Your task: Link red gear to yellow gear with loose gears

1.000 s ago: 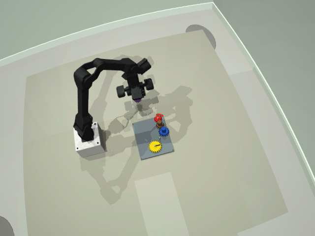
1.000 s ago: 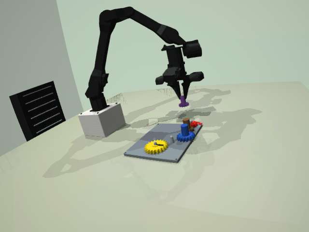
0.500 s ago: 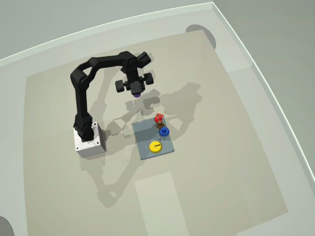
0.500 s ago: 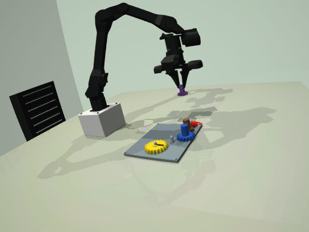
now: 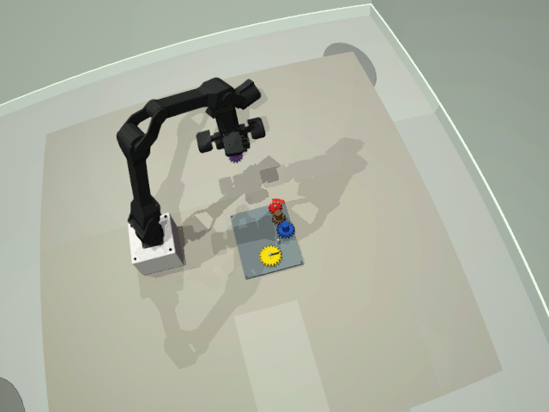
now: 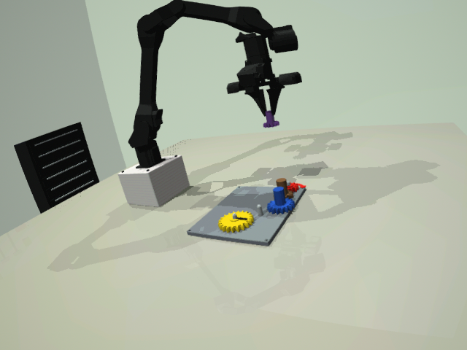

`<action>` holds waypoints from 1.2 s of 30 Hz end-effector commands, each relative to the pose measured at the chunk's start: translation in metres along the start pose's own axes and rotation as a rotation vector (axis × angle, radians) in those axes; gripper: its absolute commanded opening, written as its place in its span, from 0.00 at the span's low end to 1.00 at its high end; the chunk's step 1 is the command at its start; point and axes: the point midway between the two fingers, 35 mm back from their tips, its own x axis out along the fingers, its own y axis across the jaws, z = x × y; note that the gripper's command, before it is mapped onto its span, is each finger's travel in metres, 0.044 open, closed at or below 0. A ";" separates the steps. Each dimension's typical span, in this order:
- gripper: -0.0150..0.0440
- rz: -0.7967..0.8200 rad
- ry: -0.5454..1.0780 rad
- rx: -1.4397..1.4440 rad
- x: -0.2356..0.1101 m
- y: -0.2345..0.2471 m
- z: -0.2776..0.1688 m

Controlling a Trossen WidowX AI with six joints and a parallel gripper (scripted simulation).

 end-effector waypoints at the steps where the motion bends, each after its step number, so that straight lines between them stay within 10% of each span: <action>1: 0.25 0.004 0.007 -0.004 -0.015 -0.002 0.001; 36: 0.25 -0.007 0.008 -0.008 0.003 0.031 0.066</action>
